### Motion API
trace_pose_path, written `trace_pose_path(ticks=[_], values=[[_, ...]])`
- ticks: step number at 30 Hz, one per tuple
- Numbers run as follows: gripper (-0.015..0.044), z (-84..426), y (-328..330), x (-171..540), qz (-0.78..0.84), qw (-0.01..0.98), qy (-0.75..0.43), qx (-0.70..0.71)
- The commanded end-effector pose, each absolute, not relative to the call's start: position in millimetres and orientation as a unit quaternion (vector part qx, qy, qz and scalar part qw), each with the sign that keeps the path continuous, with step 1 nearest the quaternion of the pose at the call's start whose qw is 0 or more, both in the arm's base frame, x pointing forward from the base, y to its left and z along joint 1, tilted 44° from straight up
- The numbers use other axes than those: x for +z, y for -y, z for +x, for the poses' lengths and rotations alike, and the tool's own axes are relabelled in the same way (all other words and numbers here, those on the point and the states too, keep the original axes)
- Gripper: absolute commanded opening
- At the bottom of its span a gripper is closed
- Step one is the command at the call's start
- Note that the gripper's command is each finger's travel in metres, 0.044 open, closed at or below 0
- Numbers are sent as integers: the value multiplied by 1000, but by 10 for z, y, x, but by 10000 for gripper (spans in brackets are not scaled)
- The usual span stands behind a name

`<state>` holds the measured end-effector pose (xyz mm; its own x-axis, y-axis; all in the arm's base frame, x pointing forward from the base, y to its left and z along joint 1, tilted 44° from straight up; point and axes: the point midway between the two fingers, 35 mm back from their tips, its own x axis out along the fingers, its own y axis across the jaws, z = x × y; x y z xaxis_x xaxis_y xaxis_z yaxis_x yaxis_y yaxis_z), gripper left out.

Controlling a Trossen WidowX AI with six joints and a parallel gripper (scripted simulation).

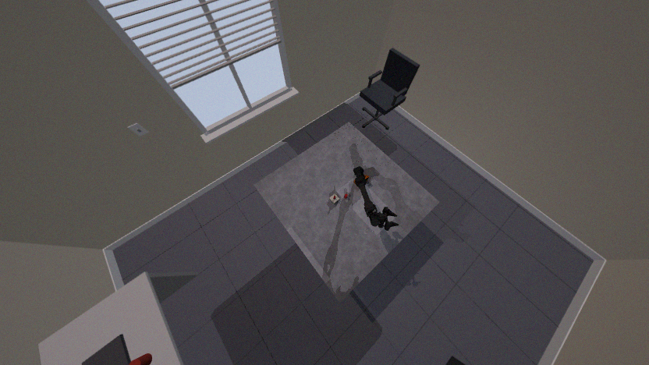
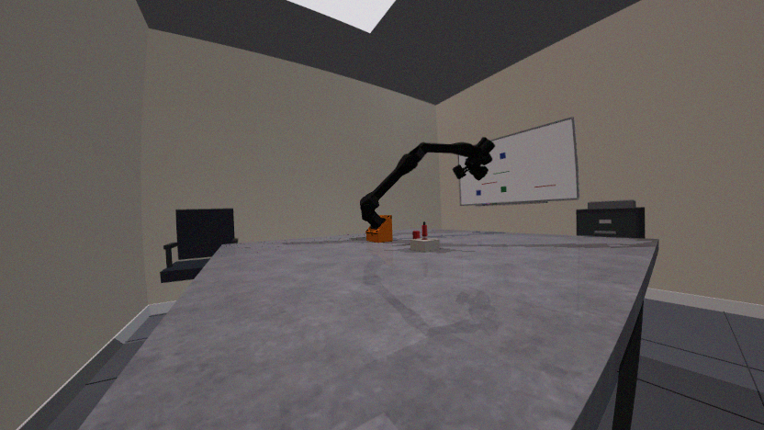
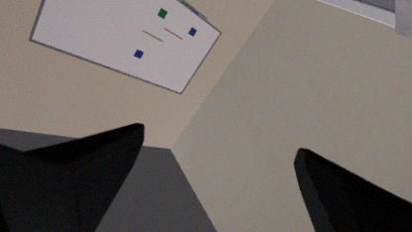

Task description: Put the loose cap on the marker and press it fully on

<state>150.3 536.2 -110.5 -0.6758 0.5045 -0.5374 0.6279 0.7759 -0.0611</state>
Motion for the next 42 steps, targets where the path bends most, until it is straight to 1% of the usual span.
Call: trace_pose_path(ticks=[1, 6, 13, 19, 25, 31, 34, 40, 42], values=[[374, 1516, -5350, -1104, 313, 258, -905, -125], [243, 1837, -4955, -1062, 341, 334, -849, -225], [239, 2231, -4043, -889, 359, 445, -730, -374], [239, 2410, -3084, -615, 347, 529, -608, -480], [239, 2414, -2069, -227, 311, 603, -478, -559], [239, 2282, -1130, 202, 255, 670, -346, -606], [239, 2238, -961, 274, 239, 685, -315, -611], [239, 2240, -948, 259, 239, 685, -315, -611], [239, 2255, -839, 146, 239, 685, -315, -611]])
